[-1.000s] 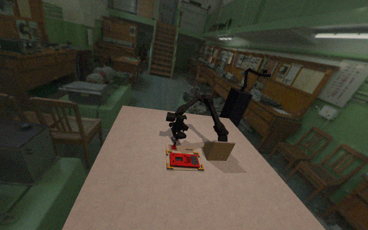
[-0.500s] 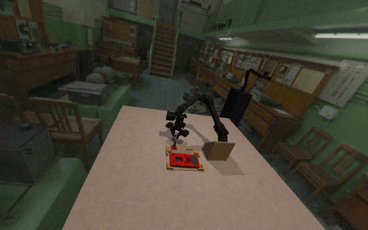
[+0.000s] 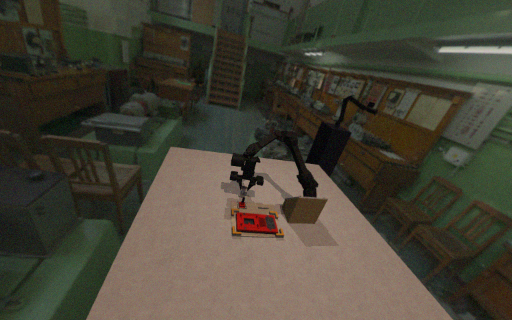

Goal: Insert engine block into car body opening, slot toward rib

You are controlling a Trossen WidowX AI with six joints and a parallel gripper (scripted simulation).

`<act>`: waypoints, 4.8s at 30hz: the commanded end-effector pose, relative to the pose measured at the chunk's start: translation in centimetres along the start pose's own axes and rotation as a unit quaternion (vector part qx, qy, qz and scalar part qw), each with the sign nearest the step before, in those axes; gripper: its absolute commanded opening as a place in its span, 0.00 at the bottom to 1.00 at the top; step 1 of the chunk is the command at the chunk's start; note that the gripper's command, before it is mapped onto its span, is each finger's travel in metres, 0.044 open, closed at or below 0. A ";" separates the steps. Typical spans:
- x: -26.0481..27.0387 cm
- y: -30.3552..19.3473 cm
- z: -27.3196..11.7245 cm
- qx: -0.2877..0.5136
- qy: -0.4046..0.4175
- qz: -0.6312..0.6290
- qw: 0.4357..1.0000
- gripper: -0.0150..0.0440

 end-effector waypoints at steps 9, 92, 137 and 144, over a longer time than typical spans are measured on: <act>0.2 -0.1 -0.9 0.003 0.001 -0.194 0.981 0.25; 0.1 -0.1 -6.7 0.000 0.003 -0.998 -0.066 0.25; -0.3 0.2 -9.8 -0.001 0.000 -0.670 -0.742 0.25; -0.3 -0.4 -9.6 -0.001 0.001 -0.697 -0.717 0.25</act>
Point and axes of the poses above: the point midway between the two fingers, 35 mm back from their tips, its own z axis out along the fingers, its own x axis across the jaws, y = z × x, the point moved 2 cm from there along -z, back along the fingers, and after that the axes turned 10 degrees about z, right-handed, at the moved point
